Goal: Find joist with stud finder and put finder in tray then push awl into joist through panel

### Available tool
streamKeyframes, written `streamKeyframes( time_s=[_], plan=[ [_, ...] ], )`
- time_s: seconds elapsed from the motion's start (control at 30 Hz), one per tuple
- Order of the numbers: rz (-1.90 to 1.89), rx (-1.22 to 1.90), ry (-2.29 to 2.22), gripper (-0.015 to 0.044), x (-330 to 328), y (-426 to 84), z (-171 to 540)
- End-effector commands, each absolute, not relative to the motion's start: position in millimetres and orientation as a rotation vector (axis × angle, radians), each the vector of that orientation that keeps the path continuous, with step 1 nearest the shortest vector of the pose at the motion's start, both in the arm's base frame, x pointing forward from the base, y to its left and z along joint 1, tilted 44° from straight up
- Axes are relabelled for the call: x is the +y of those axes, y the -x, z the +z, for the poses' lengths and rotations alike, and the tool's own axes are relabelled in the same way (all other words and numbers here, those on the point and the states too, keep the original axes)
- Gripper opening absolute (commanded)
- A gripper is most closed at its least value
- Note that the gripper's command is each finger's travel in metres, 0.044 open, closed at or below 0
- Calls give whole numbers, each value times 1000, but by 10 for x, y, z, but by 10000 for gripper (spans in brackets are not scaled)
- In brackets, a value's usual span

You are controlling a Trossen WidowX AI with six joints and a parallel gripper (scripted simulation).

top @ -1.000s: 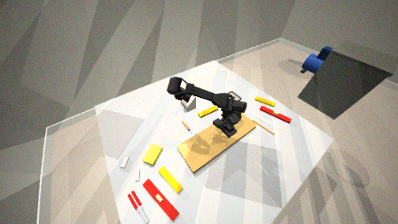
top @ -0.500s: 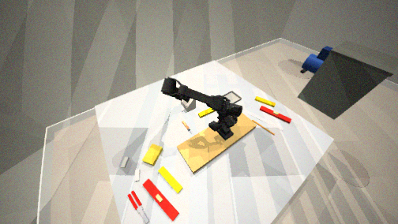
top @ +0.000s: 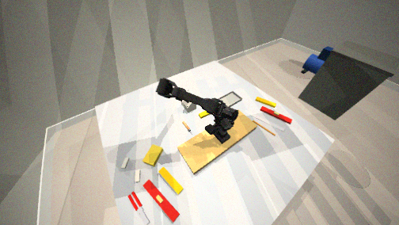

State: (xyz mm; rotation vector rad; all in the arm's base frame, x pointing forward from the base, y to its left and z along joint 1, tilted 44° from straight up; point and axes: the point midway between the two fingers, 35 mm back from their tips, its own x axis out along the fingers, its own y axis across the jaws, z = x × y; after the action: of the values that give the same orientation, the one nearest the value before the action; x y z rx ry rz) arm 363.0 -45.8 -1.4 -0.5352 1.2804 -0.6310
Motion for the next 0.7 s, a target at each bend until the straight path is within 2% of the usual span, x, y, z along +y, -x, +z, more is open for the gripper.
streamKeyframes(
  time_s=[0.0,0.67],
  plan=[
    [-635,1279,541,0,-533,-3617,49],
    [-636,1279,543,0,-836,-3563,338]
  ],
)
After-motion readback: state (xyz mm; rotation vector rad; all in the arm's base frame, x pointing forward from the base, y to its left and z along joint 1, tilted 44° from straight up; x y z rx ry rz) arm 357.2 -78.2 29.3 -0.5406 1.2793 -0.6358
